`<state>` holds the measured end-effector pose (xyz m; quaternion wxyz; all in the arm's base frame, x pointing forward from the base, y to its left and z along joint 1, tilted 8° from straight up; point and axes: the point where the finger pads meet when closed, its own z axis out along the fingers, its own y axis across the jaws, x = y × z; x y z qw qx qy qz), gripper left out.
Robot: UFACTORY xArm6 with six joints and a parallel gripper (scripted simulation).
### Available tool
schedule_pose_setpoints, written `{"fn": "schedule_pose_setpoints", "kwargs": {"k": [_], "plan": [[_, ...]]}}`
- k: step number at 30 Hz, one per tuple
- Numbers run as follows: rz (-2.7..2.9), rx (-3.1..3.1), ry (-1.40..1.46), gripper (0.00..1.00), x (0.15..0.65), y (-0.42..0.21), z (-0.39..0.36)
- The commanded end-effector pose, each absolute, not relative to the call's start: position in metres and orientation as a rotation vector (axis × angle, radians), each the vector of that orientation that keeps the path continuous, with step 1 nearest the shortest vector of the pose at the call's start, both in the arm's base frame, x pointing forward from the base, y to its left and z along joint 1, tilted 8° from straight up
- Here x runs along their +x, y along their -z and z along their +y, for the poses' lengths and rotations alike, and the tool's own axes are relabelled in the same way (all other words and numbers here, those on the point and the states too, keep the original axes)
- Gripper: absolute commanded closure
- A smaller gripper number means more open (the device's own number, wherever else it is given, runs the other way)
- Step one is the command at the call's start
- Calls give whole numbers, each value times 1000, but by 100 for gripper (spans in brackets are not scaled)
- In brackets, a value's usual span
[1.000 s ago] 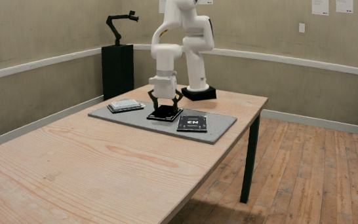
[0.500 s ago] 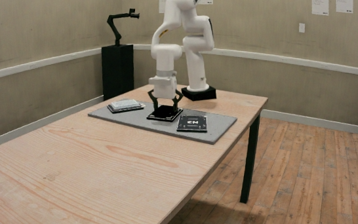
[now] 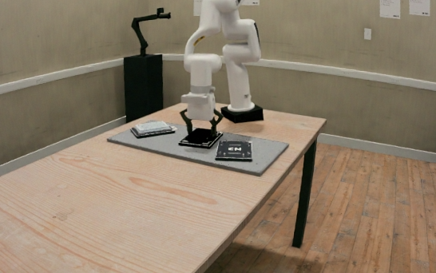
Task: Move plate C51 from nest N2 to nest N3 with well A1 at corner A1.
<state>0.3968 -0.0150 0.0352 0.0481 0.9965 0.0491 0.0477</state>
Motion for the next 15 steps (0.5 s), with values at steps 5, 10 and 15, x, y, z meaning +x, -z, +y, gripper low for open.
{"fn": "schedule_pose_setpoints", "kwargs": {"k": [5,10,15], "plan": [[150,3038,-151,0,398,-36,-15],[150,3038,-151,0,398,-36,-15],[150,3038,-151,0,398,-41,-15]]}}
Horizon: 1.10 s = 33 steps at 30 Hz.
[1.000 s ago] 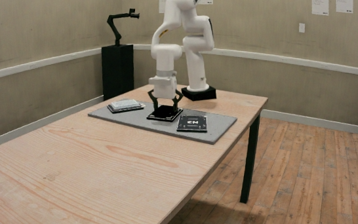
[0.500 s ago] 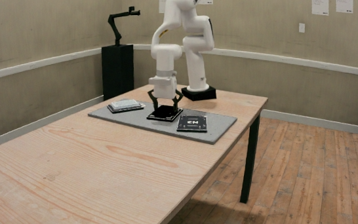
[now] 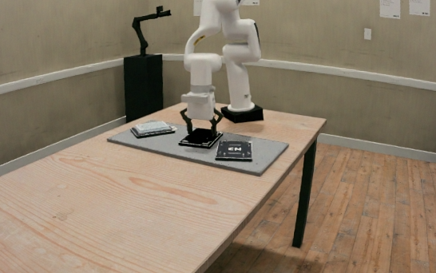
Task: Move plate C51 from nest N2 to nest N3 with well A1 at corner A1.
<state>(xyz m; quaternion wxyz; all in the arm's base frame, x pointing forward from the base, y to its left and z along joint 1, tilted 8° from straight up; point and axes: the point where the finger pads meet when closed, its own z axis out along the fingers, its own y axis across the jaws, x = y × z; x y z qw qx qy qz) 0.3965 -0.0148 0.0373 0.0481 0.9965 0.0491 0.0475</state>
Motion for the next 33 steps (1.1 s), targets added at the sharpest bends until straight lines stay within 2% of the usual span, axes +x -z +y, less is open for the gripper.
{"fn": "schedule_pose_setpoints", "kwargs": {"k": [1,33], "plan": [[150,3038,-151,0,398,-41,-15],[150,3038,-151,0,393,-91,-10]]}}
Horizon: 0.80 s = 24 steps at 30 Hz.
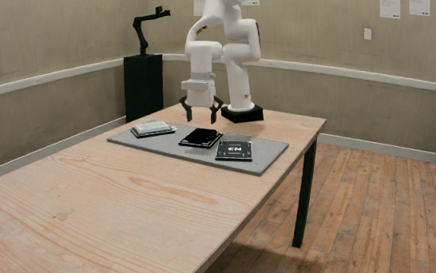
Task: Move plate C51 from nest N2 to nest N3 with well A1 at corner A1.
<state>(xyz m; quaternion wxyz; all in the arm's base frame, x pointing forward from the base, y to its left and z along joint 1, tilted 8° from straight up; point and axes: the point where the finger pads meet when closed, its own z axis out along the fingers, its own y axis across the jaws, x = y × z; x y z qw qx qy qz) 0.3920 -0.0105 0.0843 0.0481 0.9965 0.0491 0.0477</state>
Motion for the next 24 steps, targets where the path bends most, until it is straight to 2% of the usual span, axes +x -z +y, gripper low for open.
{"fn": "schedule_pose_setpoints", "kwargs": {"k": [1,24], "plan": [[150,3038,-151,0,393,-91,-10],[150,3038,-152,0,389,-124,-7]]}}
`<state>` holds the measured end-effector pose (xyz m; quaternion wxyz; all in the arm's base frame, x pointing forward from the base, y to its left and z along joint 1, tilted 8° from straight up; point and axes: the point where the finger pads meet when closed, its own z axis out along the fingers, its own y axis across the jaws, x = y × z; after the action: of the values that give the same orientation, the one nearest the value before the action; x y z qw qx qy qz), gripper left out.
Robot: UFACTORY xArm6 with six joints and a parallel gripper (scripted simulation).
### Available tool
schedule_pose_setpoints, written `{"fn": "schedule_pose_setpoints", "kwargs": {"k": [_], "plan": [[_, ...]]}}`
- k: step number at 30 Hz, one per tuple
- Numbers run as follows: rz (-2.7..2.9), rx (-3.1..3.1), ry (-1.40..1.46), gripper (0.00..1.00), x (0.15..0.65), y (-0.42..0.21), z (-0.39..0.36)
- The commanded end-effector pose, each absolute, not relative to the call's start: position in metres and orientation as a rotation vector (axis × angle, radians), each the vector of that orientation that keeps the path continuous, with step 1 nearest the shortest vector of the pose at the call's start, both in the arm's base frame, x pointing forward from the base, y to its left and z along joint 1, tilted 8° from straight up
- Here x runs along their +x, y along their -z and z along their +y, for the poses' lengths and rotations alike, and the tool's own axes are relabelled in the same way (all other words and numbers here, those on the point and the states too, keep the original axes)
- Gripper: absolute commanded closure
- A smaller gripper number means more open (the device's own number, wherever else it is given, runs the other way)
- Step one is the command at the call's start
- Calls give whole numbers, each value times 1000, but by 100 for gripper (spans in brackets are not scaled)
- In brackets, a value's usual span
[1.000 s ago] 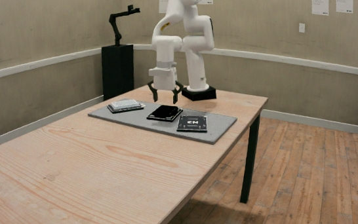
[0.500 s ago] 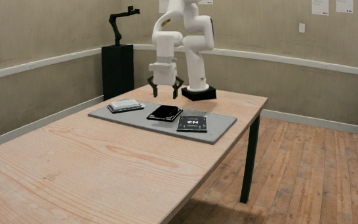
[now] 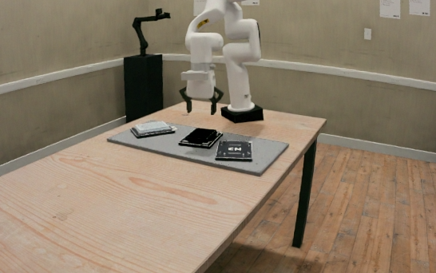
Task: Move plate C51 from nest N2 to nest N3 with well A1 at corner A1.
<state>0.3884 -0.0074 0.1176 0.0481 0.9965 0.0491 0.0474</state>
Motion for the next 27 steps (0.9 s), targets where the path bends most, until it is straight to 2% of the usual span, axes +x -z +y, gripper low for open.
{"fn": "schedule_pose_setpoints", "kwargs": {"k": [1,27], "plan": [[150,3038,-152,0,389,-126,-7],[150,3038,-151,0,388,-137,-6]]}}
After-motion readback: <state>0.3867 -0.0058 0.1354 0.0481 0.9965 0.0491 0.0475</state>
